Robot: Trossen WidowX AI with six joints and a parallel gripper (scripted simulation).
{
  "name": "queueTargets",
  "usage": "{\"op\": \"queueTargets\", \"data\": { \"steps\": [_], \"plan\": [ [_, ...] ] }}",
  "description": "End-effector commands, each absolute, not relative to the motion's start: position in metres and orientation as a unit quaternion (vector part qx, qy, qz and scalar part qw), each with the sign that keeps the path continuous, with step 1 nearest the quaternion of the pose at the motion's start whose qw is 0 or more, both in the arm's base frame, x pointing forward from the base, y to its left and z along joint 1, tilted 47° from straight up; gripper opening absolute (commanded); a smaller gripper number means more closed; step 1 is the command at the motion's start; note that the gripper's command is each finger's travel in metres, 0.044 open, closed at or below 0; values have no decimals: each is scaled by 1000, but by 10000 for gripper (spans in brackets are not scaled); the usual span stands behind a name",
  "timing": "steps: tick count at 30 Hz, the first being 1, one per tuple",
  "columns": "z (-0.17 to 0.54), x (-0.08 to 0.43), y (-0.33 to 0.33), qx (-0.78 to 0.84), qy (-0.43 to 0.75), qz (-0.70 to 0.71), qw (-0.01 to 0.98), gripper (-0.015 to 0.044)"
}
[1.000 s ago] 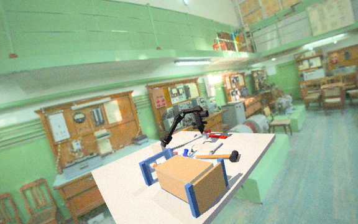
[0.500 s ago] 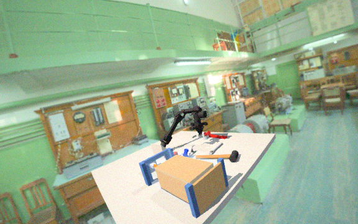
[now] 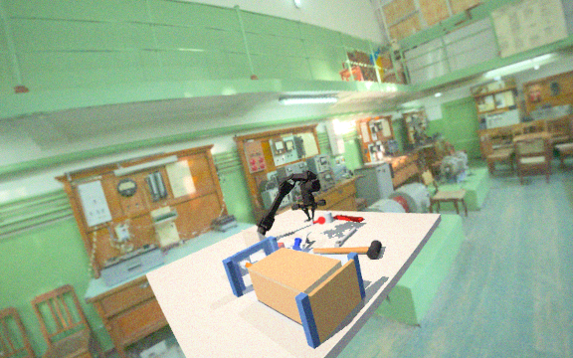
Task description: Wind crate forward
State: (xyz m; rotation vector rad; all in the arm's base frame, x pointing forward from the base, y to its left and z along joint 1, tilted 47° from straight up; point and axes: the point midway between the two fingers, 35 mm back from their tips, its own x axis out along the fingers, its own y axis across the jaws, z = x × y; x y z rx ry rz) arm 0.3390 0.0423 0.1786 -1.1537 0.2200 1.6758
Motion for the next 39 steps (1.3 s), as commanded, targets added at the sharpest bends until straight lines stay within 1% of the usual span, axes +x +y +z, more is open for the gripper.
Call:
{"op": "queueTargets", "data": {
  "steps": [1, 11, 20, 29, 39],
  "plan": [
    [159, 339, 18, -428, 172, 685, 565, 0],
    [113, 325, -38, -267, 356, 614, 651, 0],
    [74, 300, -81, -102, 495, 517, 690, 0],
    [40, 266, -113, 62, 604, 399, 688, 0],
    [7, 222, -138, 242, 683, 253, 640, 0]
  ]
}}
